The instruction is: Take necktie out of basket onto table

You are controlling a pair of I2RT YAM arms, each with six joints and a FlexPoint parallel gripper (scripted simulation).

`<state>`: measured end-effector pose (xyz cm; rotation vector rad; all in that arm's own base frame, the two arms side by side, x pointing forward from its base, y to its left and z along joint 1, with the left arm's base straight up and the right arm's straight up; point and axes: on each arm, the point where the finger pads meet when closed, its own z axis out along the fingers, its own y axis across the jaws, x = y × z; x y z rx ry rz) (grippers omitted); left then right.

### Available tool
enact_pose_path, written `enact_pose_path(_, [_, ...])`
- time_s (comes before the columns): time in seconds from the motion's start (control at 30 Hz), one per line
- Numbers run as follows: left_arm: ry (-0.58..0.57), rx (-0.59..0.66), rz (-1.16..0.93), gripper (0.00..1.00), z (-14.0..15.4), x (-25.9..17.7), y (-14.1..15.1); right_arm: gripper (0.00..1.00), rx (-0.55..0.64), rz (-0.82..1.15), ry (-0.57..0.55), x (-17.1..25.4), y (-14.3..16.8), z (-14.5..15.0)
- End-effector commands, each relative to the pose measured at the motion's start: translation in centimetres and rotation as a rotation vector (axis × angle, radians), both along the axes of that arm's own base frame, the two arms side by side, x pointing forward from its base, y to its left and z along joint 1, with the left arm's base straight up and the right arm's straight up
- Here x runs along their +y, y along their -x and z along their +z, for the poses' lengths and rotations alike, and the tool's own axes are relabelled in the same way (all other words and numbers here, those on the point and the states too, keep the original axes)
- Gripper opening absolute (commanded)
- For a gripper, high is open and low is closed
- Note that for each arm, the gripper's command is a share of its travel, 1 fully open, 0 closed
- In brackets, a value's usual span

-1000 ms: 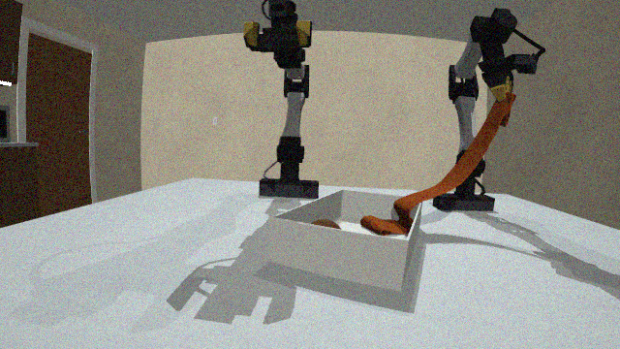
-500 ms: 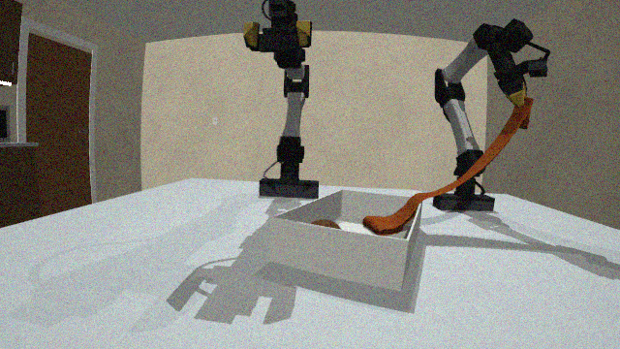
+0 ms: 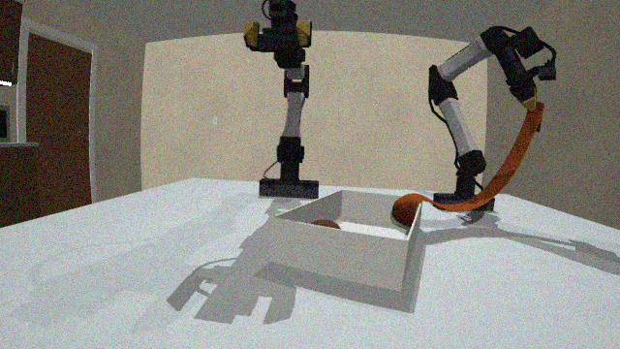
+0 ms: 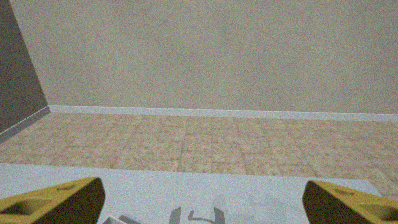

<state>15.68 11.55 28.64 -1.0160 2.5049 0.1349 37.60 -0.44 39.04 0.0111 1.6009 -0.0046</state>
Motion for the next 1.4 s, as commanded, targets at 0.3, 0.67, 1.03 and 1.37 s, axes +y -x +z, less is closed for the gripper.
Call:
enact_pose_path(0.3, [0.183, 0.327, -0.102, 0.07, 0.2, 3.7, 1.4, 1.0, 0.0, 0.0, 0.0, 0.0, 0.0, 0.0])
enact_pose_path(0.67, [0.19, 0.346, -0.11, 0.07, 0.2, 5.8, 2.3, 1.0, 0.0, 0.0, 0.0, 0.0, 0.0, 0.0])
enact_pose_path(1.03, [0.193, 0.353, -0.114, 0.07, -0.5, 6.0, 2.3, 1.0, 0.0, 0.0, 0.0, 0.0, 0.0, 0.0])
enact_pose_path(1.37, [0.231, 0.382, -0.12, 0.07, -4.6, 6.0, 2.3, 1.0, 0.0, 0.0, 0.0, 0.0, 0.0, 0.0])
